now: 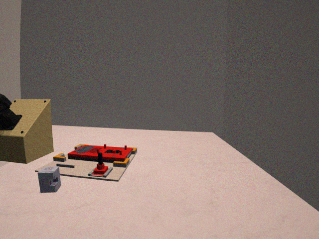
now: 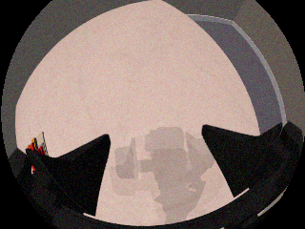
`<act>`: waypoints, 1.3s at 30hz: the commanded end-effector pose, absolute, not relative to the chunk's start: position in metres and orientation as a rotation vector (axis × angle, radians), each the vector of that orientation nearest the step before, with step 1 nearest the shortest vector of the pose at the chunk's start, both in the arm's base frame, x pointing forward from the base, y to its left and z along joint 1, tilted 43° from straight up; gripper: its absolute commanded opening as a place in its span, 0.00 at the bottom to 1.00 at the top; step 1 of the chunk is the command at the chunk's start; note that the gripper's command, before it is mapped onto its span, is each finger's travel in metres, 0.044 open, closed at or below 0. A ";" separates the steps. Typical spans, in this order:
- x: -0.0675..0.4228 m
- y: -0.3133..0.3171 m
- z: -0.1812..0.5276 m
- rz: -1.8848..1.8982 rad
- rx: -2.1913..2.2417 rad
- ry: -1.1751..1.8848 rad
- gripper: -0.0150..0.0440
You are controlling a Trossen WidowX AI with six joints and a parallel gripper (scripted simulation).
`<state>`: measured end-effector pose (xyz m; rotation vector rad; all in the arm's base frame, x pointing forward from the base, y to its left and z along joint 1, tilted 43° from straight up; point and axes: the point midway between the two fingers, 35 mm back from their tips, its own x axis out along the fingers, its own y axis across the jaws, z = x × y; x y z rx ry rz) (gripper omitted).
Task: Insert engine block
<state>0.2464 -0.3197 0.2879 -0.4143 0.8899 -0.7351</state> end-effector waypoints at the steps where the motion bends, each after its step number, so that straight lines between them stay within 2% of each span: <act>1: 0.255 -0.309 0.269 -0.663 -0.472 0.978 1.00; 18: 0.280 -0.256 0.213 -0.326 -0.760 1.273 1.00; 39: 0.285 -0.196 0.166 0.078 -1.097 1.507 1.00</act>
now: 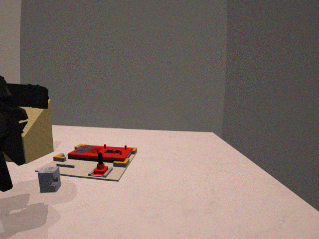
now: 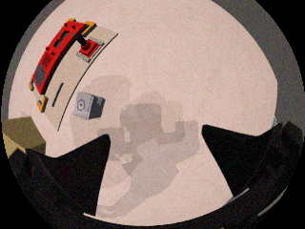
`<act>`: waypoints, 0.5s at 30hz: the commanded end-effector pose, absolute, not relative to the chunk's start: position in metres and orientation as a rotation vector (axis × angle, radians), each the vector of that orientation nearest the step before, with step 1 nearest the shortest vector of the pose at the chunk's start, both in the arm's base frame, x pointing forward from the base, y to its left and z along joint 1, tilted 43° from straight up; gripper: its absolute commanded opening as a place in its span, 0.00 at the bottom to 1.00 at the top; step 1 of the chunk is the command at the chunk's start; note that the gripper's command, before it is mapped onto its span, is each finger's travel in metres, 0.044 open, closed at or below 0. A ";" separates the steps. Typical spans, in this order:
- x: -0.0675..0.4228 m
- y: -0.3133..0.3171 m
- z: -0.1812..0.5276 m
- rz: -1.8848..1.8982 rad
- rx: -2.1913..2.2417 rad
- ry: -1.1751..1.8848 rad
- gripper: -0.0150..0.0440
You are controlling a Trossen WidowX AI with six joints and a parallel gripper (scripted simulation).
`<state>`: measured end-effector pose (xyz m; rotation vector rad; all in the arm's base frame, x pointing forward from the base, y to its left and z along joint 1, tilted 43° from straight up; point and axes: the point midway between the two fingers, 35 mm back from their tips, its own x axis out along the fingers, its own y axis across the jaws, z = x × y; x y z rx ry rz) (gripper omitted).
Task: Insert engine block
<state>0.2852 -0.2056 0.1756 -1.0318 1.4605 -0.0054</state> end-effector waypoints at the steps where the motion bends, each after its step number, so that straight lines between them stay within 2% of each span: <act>1: 0.285 -0.193 0.164 0.104 -1.118 1.518 1.00; 15: 0.280 -0.153 0.140 0.480 -1.434 1.652 1.00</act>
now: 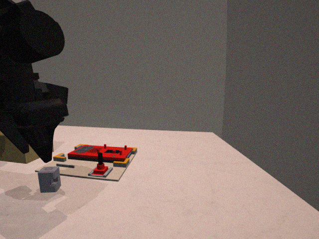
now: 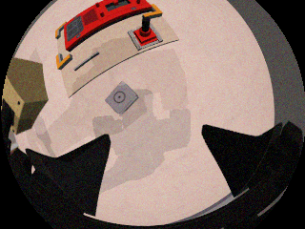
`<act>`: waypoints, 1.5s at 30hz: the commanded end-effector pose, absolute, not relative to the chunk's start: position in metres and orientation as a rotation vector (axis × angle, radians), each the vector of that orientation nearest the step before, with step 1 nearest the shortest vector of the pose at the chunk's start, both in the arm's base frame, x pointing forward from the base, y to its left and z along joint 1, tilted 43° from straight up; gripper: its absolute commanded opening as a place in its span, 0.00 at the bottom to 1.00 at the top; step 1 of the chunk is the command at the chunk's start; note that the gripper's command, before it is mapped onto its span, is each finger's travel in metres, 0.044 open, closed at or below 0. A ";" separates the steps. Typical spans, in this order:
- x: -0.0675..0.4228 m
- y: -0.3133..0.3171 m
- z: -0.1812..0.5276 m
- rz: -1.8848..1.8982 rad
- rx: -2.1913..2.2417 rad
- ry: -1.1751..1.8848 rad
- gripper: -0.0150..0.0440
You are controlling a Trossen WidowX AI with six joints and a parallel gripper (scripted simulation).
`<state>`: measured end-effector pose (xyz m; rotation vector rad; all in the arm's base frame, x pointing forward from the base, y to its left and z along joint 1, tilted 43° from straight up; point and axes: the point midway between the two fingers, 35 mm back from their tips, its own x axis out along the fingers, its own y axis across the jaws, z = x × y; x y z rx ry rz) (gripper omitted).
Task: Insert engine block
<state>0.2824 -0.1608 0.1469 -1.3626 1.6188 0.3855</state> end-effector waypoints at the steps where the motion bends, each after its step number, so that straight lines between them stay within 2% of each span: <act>1: 0.280 -0.150 0.138 0.509 -1.457 1.660 1.00; 18: 0.270 -0.110 0.123 0.992 -1.846 1.742 1.00; 45: 0.268 -0.149 0.081 0.999 -1.848 1.745 1.00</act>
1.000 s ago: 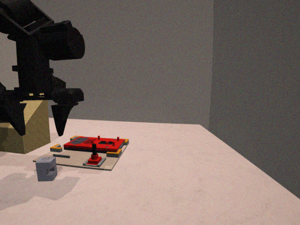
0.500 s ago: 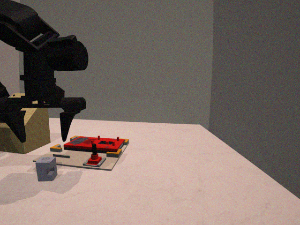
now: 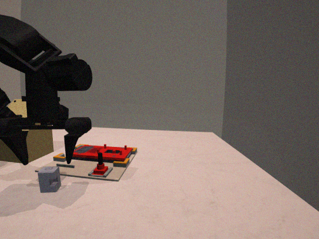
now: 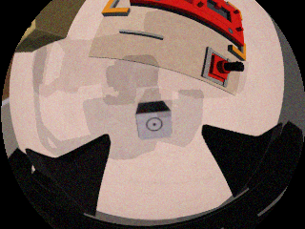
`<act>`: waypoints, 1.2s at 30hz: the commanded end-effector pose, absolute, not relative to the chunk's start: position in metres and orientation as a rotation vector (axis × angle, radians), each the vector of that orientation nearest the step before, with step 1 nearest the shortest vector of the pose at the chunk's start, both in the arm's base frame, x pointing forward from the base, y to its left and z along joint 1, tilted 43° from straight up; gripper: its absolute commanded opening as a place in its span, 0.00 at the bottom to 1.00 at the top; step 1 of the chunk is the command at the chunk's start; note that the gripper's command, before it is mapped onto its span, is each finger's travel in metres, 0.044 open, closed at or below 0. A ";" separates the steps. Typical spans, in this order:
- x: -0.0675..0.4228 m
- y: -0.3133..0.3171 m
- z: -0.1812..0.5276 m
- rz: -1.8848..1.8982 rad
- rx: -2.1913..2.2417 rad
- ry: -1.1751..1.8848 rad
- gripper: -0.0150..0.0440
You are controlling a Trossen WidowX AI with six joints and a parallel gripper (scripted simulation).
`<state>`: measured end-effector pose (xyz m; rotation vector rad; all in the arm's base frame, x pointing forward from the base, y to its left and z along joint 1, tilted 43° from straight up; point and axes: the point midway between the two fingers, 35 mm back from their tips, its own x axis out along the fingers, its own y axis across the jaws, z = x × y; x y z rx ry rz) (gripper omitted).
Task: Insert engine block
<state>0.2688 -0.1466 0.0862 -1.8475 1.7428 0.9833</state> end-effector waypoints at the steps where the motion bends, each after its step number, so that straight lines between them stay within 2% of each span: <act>1: 0.268 -0.150 0.080 1.000 -1.847 1.745 1.00; 30: 0.266 -0.181 0.048 0.995 -1.852 1.746 1.00; 36: 0.266 -0.181 0.048 0.995 -1.852 1.746 0.73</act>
